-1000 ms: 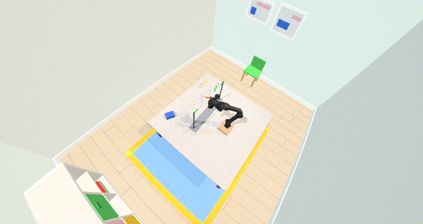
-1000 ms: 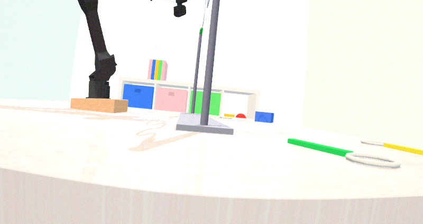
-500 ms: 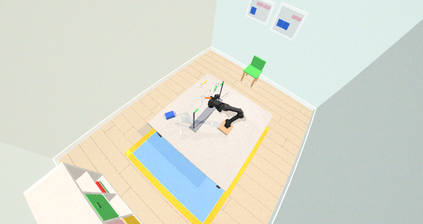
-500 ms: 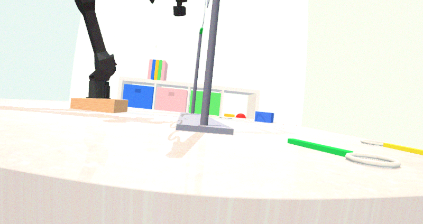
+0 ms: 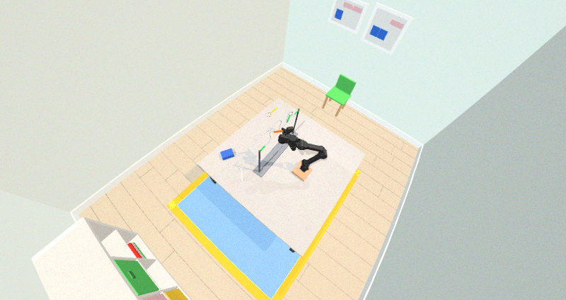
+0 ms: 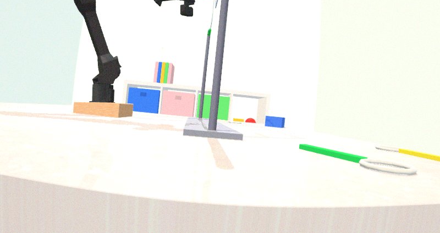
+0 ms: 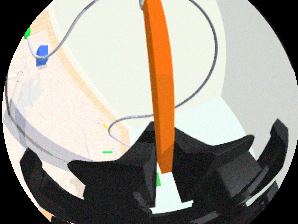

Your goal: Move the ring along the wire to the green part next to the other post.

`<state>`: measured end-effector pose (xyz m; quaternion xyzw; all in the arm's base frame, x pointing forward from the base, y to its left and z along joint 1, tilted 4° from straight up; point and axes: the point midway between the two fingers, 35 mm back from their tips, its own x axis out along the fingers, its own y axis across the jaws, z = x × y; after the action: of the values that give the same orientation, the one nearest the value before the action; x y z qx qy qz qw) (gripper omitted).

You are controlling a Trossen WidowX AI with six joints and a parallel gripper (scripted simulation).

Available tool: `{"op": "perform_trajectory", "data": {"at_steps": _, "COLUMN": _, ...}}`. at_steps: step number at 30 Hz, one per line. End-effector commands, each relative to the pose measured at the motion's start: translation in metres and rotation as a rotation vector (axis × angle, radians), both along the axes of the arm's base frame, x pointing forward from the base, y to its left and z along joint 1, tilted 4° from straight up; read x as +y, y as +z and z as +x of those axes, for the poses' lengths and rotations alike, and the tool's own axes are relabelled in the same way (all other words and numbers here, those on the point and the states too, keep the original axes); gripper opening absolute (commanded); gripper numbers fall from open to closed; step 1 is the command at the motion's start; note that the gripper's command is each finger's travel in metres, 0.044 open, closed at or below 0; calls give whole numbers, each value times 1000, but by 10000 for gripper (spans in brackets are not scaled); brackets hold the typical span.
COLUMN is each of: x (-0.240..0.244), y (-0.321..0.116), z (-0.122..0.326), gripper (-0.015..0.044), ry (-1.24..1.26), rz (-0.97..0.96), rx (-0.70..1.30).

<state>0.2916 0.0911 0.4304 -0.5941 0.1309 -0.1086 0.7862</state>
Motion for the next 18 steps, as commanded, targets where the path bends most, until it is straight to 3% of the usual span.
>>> {"op": "perform_trajectory", "data": {"at_steps": 1, "x": -2, "y": 2, "z": 0, "gripper": -150, "ry": -3, "rz": -59, "rx": -11}}
{"op": "perform_trajectory", "data": {"at_steps": 18, "x": -3, "y": 10, "z": 0, "gripper": -150, "ry": 8, "rz": -269, "rx": -45}}
